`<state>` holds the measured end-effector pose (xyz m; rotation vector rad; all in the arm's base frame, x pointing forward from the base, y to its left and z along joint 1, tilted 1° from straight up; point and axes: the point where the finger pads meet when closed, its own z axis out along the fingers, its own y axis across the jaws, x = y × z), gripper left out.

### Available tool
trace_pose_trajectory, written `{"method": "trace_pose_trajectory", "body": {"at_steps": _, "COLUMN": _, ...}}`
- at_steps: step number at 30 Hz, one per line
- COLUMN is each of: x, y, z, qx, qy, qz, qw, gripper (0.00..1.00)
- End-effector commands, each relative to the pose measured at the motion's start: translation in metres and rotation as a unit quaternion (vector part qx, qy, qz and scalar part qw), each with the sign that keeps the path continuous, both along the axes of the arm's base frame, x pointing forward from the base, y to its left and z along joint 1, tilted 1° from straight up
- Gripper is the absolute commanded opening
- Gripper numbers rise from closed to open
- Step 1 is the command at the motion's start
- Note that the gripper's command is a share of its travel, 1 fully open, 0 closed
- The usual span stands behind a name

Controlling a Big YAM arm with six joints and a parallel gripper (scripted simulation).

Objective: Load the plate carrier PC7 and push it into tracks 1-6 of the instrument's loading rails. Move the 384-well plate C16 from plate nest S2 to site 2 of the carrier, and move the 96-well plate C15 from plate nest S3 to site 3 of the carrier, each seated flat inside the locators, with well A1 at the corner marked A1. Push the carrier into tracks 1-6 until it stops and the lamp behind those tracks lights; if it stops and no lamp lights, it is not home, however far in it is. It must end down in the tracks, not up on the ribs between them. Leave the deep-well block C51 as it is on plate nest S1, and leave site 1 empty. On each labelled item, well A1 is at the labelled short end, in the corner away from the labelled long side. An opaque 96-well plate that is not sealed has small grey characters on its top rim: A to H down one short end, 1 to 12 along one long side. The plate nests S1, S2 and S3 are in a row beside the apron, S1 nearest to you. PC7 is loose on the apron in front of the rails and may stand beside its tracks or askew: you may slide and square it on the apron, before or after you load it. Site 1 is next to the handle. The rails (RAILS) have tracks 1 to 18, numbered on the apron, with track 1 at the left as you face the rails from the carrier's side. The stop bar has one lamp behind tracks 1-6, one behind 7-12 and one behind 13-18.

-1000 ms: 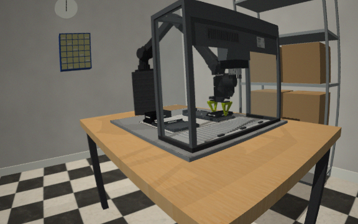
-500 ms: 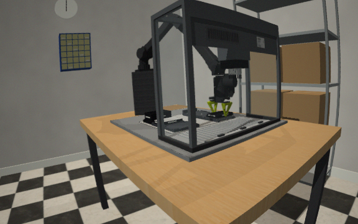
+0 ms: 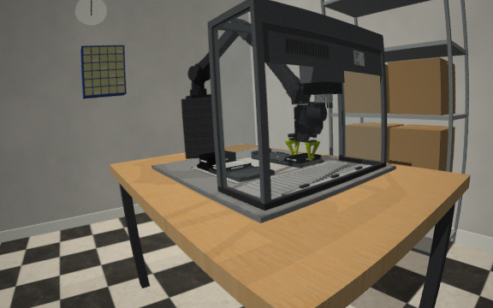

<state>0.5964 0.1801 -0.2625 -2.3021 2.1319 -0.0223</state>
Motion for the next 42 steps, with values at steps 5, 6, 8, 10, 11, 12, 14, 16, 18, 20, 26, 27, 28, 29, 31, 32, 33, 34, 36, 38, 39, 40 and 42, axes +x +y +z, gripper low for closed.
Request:
{"method": "trace_pose_trajectory", "body": {"at_steps": 5, "x": 0.0202, "y": 0.0074, "z": 0.004, "qx": 0.006, "qy": -0.021, "qz": -0.003, "qw": 1.0, "gripper": 0.0}}
{"method": "trace_pose_trajectory", "body": {"at_steps": 6, "x": 0.0189, "y": 0.007, "z": 0.003, "qx": 0.006, "qy": -0.019, "qz": -0.003, "qw": 1.0, "gripper": 0.0}}
{"method": "trace_pose_trajectory", "body": {"at_steps": 8, "x": 0.0178, "y": 0.0066, "z": 0.0022, "qx": 0.006, "qy": -0.018, "qz": -0.003, "qw": 1.0, "gripper": 0.0}}
{"method": "trace_pose_trajectory", "body": {"at_steps": 10, "x": 0.0197, "y": 0.0071, "z": 0.0027, "qx": 0.006, "qy": -0.02, "qz": -0.003, "qw": 1.0, "gripper": 0.0}}
{"method": "trace_pose_trajectory", "body": {"at_steps": 11, "x": 0.0209, "y": 0.0075, "z": 0.003, "qx": 0.007, "qy": -0.021, "qz": -0.003, "qw": 1.0, "gripper": 0.0}}
{"method": "trace_pose_trajectory", "body": {"at_steps": 12, "x": 0.0211, "y": 0.0075, "z": 0.0029, "qx": 0.007, "qy": -0.022, "qz": -0.003, "qw": 1.0, "gripper": 0.0}}
{"method": "trace_pose_trajectory", "body": {"at_steps": 14, "x": 0.0211, "y": 0.0075, "z": 0.0029, "qx": 0.007, "qy": -0.022, "qz": -0.003, "qw": 1.0, "gripper": 0.0}}
{"method": "trace_pose_trajectory", "body": {"at_steps": 16, "x": 0.0138, "y": 0.0052, "z": 0.0004, "qx": 0.004, "qy": -0.014, "qz": -0.003, "qw": 1.0, "gripper": 0.0}}
{"method": "trace_pose_trajectory", "body": {"at_steps": 18, "x": 0.0141, "y": 0.0052, "z": -0.0014, "qx": 0.004, "qy": -0.015, "qz": -0.003, "qw": 1.0, "gripper": 0.0}}
{"method": "trace_pose_trajectory", "body": {"at_steps": 20, "x": 0.0137, "y": 0.005, "z": -0.0016, "qx": 0.004, "qy": -0.014, "qz": -0.003, "qw": 1.0, "gripper": 0.0}}
{"method": "trace_pose_trajectory", "body": {"at_steps": 26, "x": 0.0146, "y": 0.0052, "z": 0.0004, "qx": 0.005, "qy": -0.016, "qz": -0.003, "qw": 1.0, "gripper": 0.0}}
{"method": "trace_pose_trajectory", "body": {"at_steps": 27, "x": 0.0146, "y": 0.0051, "z": 0.0005, "qx": 0.005, "qy": -0.016, "qz": -0.003, "qw": 1.0, "gripper": 0.0}}
{"method": "trace_pose_trajectory", "body": {"at_steps": 28, "x": 0.0146, "y": 0.0051, "z": 0.0005, "qx": 0.005, "qy": -0.016, "qz": -0.003, "qw": 1.0, "gripper": 0.0}}
{"method": "trace_pose_trajectory", "body": {"at_steps": 29, "x": 0.0145, "y": 0.0051, "z": 0.0005, "qx": 0.005, "qy": -0.016, "qz": -0.003, "qw": 1.0, "gripper": 0.0}}
{"method": "trace_pose_trajectory", "body": {"at_steps": 31, "x": 0.0145, "y": 0.0051, "z": 0.0005, "qx": 0.005, "qy": -0.016, "qz": -0.003, "qw": 1.0, "gripper": 0.0}}
{"method": "trace_pose_trajectory", "body": {"at_steps": 32, "x": 0.0145, "y": 0.005, "z": 0.0005, "qx": 0.005, "qy": -0.016, "qz": -0.003, "qw": 1.0, "gripper": 0.0}}
{"method": "trace_pose_trajectory", "body": {"at_steps": 33, "x": 0.0144, "y": 0.005, "z": 0.0005, "qx": 0.005, "qy": -0.016, "qz": -0.003, "qw": 1.0, "gripper": 0.0}}
{"method": "trace_pose_trajectory", "body": {"at_steps": 34, "x": 0.0144, "y": 0.0049, "z": 0.0005, "qx": 0.005, "qy": -0.016, "qz": -0.003, "qw": 1.0, "gripper": 0.0}}
{"method": "trace_pose_trajectory", "body": {"at_steps": 36, "x": 0.0143, "y": 0.0049, "z": 0.0005, "qx": 0.005, "qy": -0.016, "qz": -0.003, "qw": 1.0, "gripper": 0.0}}
{"method": "trace_pose_trajectory", "body": {"at_steps": 38, "x": 0.0142, "y": 0.0048, "z": 0.0005, "qx": 0.005, "qy": -0.016, "qz": -0.003, "qw": 1.0, "gripper": 0.0}}
{"method": "trace_pose_trajectory", "body": {"at_steps": 39, "x": 0.0142, "y": 0.0047, "z": 0.0005, "qx": 0.005, "qy": -0.016, "qz": -0.003, "qw": 1.0, "gripper": 0.0}}
{"method": "trace_pose_trajectory", "body": {"at_steps": 40, "x": 0.0141, "y": 0.0047, "z": 0.0005, "qx": 0.005, "qy": -0.016, "qz": -0.003, "qw": 1.0, "gripper": 0.0}}
{"method": "trace_pose_trajectory", "body": {"at_steps": 42, "x": 0.014, "y": 0.0046, "z": 0.0005, "qx": 0.005, "qy": -0.016, "qz": -0.003, "qw": 1.0, "gripper": 0.0}}
